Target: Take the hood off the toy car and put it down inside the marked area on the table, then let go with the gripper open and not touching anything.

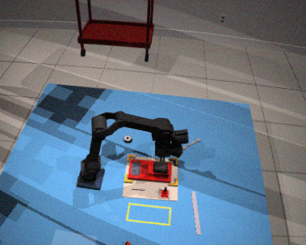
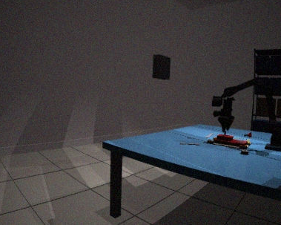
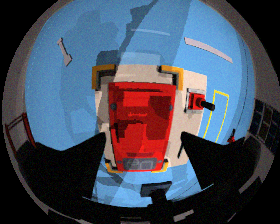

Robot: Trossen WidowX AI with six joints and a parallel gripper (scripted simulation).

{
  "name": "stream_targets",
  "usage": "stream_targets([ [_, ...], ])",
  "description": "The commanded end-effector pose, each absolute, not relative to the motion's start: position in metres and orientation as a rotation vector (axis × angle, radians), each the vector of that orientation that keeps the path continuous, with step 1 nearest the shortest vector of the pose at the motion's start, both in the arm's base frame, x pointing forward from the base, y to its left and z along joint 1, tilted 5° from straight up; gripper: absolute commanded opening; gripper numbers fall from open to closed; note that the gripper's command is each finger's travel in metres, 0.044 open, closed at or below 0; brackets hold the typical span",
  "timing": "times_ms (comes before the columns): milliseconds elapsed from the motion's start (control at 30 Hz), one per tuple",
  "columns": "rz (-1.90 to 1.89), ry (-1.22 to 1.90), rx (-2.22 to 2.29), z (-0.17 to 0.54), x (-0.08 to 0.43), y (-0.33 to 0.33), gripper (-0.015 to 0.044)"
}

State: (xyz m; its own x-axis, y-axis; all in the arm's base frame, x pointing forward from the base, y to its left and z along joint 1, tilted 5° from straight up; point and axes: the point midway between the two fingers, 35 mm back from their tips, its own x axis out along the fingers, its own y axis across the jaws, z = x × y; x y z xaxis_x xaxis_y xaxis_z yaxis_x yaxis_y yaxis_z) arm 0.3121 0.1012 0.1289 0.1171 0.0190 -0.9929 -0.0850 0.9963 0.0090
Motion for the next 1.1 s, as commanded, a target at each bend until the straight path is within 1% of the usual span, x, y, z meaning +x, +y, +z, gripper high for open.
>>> stream_targets([
  [0, 0.077, 1.453, -0.062, 0.125, 0.312, 0.101, 0.0440],
  [1067, 0.077, 1.454, -0.062, 0.105, 0.313, 0.101, 0.0440],
])
